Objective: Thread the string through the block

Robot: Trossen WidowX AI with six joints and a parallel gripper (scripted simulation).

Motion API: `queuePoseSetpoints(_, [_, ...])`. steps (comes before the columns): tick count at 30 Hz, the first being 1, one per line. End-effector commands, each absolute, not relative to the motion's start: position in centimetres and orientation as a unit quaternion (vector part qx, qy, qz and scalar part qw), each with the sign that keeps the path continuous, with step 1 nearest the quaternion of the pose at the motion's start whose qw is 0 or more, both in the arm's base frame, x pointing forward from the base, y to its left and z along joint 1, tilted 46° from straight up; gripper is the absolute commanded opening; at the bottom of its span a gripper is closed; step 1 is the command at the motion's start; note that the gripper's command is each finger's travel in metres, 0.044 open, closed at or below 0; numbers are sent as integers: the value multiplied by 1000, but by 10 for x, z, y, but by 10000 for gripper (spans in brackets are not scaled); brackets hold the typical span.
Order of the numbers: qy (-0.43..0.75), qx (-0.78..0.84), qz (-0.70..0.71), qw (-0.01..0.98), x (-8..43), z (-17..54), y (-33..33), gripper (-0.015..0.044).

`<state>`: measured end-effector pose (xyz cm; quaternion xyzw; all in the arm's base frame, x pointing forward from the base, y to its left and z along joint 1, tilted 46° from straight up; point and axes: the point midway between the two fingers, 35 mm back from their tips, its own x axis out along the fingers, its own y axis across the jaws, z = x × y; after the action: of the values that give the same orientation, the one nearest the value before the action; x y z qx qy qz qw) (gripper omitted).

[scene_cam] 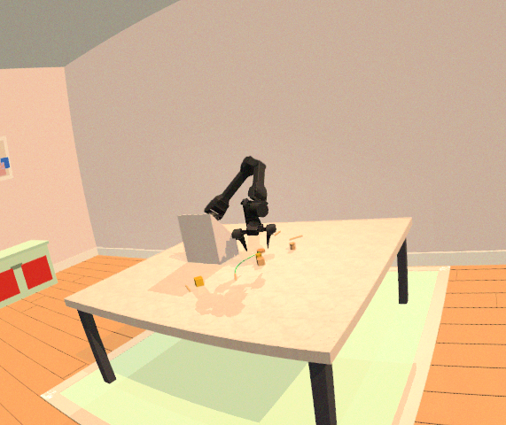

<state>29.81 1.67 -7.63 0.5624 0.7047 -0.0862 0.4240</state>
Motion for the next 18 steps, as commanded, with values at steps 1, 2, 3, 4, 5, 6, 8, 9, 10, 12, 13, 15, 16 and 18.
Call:
queuePoseSetpoints(1, [606,688,-369,155,300,-71,15,440])
queuePoseSetpoints(2, [595,692,-385,136,300,-70,14,440])
queuePoseSetpoints(3, [584,696,-402,117,300,-70,14,440])
queuePoseSetpoints(4, [573,699,-418,97,300,-70,14,440])
queuePoseSetpoints(5, [560,701,-434,77,300,-69,14,440])
queuePoseSetpoints(6, [548,703,-450,57,300,-69,14,440])
queuePoseSetpoints(8, [522,705,-480,17,300,-69,14,440])
queuePoseSetpoints(9, [511,705,-492,2,300,-69,14,440])
queuePoseSetpoints(10, [506,705,-496,-5,300,-69,14,440])
queuePoseSetpoints(12, [506,705,-497,-6,300,-69,14,440])
queuePoseSetpoints(13, [506,705,-497,-6,300,-69,14,440])
queuePoseSetpoints(15, [506,705,-497,-6,300,-69,14,440])
queuePoseSetpoints(16, [506,705,-497,-6,300,-69,14,440])
queuePoseSetpoints(18, [506,705,-497,-6,300,-69,14,440])
